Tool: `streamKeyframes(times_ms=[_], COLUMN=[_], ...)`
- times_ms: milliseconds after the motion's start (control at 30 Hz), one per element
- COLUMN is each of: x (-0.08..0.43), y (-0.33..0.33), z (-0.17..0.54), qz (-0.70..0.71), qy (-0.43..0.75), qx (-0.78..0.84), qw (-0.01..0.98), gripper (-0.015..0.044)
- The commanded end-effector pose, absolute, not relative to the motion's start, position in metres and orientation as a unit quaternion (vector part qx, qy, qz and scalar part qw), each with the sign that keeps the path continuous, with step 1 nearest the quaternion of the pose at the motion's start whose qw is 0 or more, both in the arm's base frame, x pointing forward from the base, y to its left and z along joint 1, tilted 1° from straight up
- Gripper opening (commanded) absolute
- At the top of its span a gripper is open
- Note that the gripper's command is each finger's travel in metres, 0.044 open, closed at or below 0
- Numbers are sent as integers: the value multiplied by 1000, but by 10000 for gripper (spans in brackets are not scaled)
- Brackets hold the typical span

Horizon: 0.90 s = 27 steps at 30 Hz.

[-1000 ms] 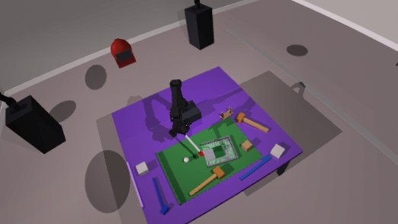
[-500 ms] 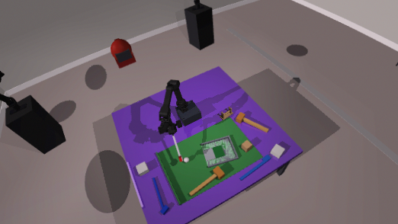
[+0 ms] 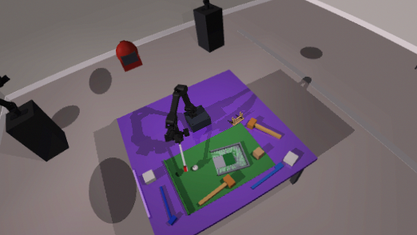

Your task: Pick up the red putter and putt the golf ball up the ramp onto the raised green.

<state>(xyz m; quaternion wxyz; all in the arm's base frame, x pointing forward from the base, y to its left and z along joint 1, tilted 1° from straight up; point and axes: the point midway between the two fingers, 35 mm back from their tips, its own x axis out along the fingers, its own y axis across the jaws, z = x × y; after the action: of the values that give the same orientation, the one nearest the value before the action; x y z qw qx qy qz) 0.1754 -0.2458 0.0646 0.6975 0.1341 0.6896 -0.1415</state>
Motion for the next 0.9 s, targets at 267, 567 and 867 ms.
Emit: streamKeyframes(times_ms=[267, 567, 867], x=[174, 175, 174], y=[-246, -246, -245], z=[44, 29, 24], qz=[-144, -144, -141], qy=[690, 690, 691], qx=[137, 137, 136], qw=[696, 696, 696], gripper=[0, 0, 0])
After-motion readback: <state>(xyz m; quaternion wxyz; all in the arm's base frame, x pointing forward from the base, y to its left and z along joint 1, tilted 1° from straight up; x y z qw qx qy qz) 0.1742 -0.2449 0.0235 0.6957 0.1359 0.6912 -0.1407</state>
